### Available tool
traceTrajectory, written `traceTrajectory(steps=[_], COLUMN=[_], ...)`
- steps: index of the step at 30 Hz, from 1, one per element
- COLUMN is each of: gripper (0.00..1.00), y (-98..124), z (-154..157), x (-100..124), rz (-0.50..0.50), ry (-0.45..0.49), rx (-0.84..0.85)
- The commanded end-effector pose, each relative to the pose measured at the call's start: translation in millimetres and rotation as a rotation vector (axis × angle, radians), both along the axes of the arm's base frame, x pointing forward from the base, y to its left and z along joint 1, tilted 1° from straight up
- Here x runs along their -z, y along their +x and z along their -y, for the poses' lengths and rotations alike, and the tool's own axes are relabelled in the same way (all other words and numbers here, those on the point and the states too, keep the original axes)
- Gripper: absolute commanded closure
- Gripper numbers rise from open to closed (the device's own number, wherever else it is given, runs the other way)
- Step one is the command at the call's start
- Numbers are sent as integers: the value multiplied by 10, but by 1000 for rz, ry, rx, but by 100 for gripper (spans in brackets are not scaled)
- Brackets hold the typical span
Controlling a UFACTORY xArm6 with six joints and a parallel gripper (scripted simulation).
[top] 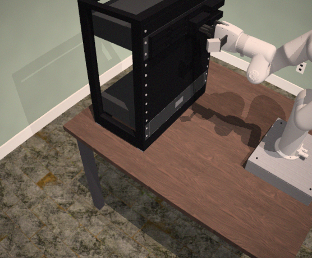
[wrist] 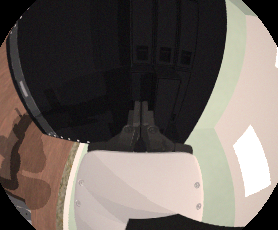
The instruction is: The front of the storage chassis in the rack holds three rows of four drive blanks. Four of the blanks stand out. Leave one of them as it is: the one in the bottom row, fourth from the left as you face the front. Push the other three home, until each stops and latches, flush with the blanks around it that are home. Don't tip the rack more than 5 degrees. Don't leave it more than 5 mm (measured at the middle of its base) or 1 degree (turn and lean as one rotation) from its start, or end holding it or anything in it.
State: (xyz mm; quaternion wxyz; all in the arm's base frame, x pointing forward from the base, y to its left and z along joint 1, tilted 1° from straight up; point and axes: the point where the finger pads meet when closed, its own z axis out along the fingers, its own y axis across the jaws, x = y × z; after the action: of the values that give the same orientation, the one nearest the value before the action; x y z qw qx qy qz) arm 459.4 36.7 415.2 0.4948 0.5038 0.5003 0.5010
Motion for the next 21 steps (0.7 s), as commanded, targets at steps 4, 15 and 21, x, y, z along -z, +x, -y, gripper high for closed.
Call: traceTrajectory(steps=[4,15,21], gripper=[100,100,100], y=[60,102,114], z=[-1,-2,-2], x=[-19,-19,-20], rz=[4,4,4], ry=[1,1,1], rx=[0,0,0])
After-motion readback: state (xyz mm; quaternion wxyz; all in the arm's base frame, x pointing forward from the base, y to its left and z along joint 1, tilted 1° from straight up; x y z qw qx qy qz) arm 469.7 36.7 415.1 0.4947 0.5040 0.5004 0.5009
